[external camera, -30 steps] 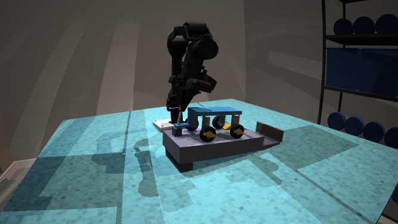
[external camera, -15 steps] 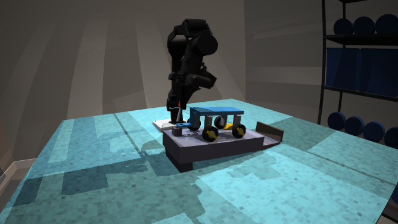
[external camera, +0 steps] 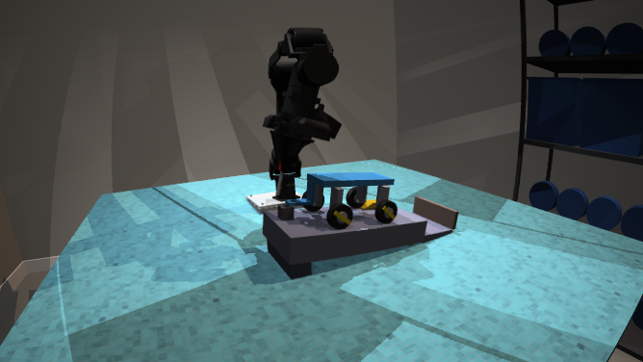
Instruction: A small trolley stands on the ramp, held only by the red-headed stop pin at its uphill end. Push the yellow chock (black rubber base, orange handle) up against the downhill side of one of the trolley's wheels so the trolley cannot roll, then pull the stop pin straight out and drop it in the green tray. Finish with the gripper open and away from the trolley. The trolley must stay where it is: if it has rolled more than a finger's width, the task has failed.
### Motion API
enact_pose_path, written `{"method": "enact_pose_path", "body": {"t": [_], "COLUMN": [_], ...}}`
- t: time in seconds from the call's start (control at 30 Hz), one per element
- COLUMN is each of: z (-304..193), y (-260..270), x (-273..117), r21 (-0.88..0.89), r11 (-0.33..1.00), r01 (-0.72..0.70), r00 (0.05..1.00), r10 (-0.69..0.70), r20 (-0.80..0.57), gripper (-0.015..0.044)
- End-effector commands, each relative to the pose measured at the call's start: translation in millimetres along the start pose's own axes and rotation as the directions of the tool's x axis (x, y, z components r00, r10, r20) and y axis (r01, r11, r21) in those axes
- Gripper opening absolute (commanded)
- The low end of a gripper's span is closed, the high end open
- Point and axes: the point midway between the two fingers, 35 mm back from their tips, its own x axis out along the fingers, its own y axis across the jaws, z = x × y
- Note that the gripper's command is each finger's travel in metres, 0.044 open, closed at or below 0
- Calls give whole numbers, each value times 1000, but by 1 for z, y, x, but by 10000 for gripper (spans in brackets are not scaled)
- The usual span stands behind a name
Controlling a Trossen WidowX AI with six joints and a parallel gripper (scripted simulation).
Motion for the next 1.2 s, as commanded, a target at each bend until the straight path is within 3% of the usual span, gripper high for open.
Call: {"method": "enact_pose_path", "body": {"t": [0.0, 1.17], "z": [-7, -14], "y": [-2, 83], "x": [0, 4], "r21": [-3, -5], "r11": [1000, 1000], "r01": [0, -6], "r00": [1000, 1000], "r10": [0, 6], "r20": [-7, -8], "gripper": [0, 0]}}
